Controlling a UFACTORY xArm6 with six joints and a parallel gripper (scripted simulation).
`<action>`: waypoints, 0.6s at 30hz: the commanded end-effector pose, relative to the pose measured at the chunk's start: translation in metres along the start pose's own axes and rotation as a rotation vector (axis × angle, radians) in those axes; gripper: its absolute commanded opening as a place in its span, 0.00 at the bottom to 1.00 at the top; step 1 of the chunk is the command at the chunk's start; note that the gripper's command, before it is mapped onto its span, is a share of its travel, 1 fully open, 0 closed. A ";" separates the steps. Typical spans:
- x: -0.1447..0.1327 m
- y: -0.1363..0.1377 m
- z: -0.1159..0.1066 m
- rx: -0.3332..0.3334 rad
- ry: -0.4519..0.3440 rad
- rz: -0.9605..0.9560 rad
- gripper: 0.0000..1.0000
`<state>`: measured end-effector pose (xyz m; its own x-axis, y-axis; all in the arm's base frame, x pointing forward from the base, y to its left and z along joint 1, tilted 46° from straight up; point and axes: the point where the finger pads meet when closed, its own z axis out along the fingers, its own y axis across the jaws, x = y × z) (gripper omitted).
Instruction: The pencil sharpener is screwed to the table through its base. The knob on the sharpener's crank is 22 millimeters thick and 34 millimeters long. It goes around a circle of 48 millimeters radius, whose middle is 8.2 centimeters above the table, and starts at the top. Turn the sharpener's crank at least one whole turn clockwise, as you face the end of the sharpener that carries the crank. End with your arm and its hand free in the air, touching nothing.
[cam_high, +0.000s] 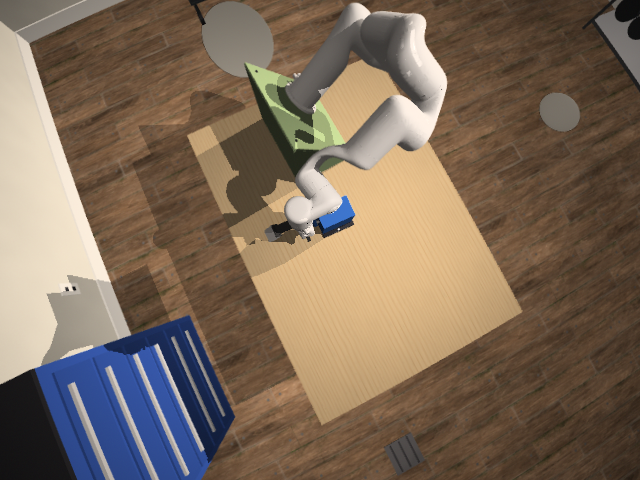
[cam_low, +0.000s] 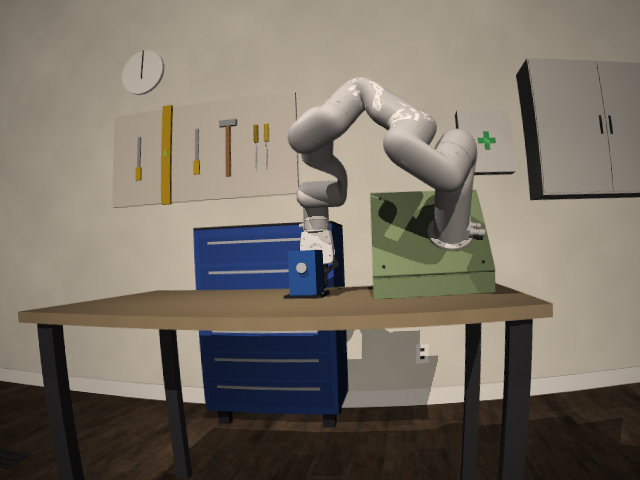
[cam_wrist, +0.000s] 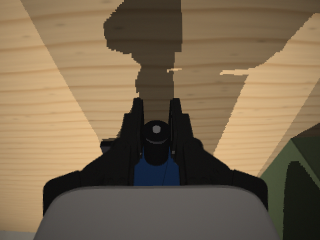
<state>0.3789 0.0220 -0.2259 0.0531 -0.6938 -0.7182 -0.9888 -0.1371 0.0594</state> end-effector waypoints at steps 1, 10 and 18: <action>0.000 0.001 -0.002 0.003 0.002 -0.001 0.00; 0.000 0.010 -0.006 0.003 0.002 -0.001 0.00; 0.000 0.024 -0.017 0.003 0.002 -0.001 0.00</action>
<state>0.3605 0.0119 -0.2174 0.0528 -0.6936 -0.7184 -0.9888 -0.1371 0.0597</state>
